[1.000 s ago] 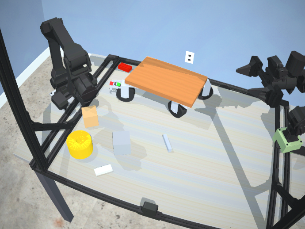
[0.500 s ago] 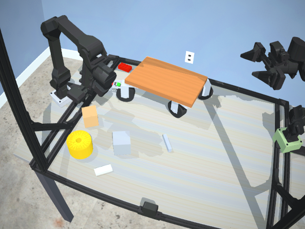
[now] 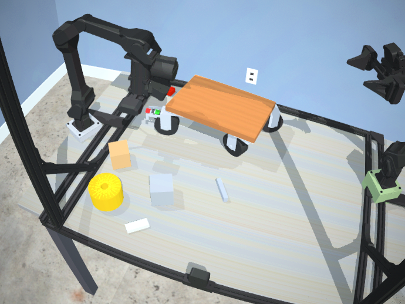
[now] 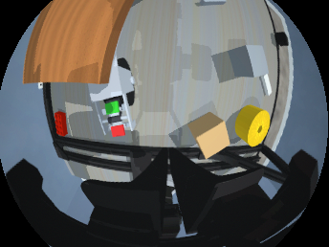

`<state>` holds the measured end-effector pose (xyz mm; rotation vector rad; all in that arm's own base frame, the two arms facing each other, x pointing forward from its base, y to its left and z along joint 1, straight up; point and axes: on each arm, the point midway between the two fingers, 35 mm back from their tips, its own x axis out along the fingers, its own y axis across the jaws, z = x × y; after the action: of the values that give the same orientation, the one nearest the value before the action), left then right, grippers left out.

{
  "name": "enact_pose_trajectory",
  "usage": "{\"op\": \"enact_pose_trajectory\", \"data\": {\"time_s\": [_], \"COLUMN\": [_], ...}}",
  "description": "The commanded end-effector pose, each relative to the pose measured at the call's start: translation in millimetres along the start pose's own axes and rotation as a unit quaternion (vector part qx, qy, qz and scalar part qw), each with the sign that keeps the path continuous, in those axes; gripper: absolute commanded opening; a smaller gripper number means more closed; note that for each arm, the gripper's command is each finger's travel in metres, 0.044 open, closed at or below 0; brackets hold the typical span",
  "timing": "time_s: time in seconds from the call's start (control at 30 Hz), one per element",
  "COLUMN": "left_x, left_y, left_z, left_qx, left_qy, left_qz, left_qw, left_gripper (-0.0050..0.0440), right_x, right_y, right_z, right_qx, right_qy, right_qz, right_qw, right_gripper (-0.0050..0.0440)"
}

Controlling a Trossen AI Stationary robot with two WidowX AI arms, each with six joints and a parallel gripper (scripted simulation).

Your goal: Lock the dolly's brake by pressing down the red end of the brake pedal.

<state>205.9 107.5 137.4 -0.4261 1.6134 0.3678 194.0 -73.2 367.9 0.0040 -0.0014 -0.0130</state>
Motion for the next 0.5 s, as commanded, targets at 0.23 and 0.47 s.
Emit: {"op": "enact_pose_trajectory", "data": {"time_s": [0.23, 0.47], "left_x": [-7.2, -7.2], "left_y": [62.4, 62.4], "left_z": [0.4, 0.4], "left_qx": [-0.070, -0.070], "left_qy": [-0.043, -0.043], "left_qz": [0.005, 0.005], "left_qw": [0.997, 0.997], "left_gripper": [0.0000, 0.0000], "right_x": [-36.9, -36.9], "right_y": [32.8, 32.8], "right_z": [12.9, 12.9], "right_qx": [-0.002, -0.002], "right_qy": [0.001, 0.001], "right_qz": [0.006, 0.006], "right_qw": [1.000, 1.000], "right_gripper": [0.0440, 0.0440]}}
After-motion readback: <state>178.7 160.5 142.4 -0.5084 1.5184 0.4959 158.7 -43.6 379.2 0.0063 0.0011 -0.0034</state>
